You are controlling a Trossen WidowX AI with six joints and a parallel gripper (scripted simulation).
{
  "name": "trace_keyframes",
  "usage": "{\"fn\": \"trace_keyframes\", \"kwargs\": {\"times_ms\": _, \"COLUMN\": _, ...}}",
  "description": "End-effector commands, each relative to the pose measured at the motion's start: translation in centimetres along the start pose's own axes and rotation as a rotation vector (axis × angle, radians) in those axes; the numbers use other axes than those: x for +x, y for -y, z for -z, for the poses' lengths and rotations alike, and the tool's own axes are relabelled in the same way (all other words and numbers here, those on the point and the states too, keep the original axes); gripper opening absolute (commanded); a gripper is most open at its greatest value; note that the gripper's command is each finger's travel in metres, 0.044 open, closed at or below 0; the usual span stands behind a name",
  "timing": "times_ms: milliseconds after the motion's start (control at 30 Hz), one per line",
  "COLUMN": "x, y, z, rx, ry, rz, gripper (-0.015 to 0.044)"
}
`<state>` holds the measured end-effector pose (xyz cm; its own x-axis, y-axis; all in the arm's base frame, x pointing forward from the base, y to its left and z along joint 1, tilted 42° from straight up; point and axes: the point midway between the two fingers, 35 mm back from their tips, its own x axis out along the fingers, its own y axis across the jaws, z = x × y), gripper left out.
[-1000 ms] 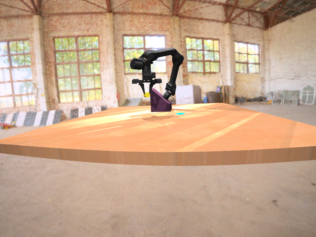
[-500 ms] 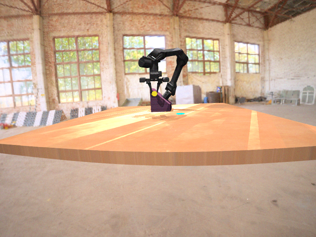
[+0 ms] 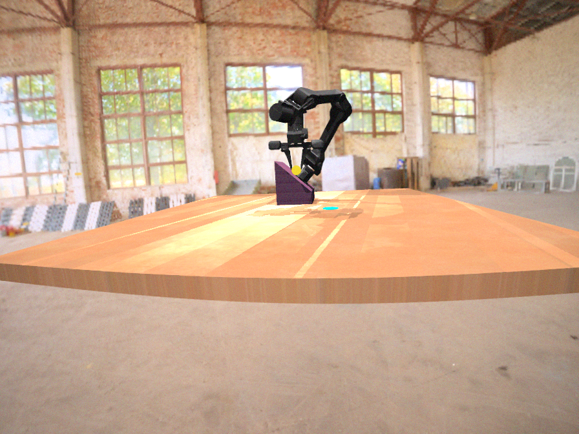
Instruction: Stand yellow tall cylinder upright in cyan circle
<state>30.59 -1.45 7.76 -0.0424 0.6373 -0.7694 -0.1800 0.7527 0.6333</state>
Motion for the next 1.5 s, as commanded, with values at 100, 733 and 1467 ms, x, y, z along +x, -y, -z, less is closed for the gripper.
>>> {"fn": "trace_keyframes", "kwargs": {"times_ms": 100, "x": 0.0, "y": -2.2, "z": 0.6, "rx": 0.08, "ry": -0.001, "rz": -0.008, "gripper": 0.0105}}
{"fn": "trace_keyframes", "kwargs": {"times_ms": 733, "x": 0.0, "y": -7.6, "z": 2.3, "rx": 0.281, "ry": -0.004, "rz": -0.019, "gripper": 0.0105}}
{"fn": "trace_keyframes", "kwargs": {"times_ms": 1467, "x": 0.2, "y": -12.0, "z": 4.8, "rx": 0.465, "ry": -0.013, "rz": -0.03, "gripper": 0.0105}}
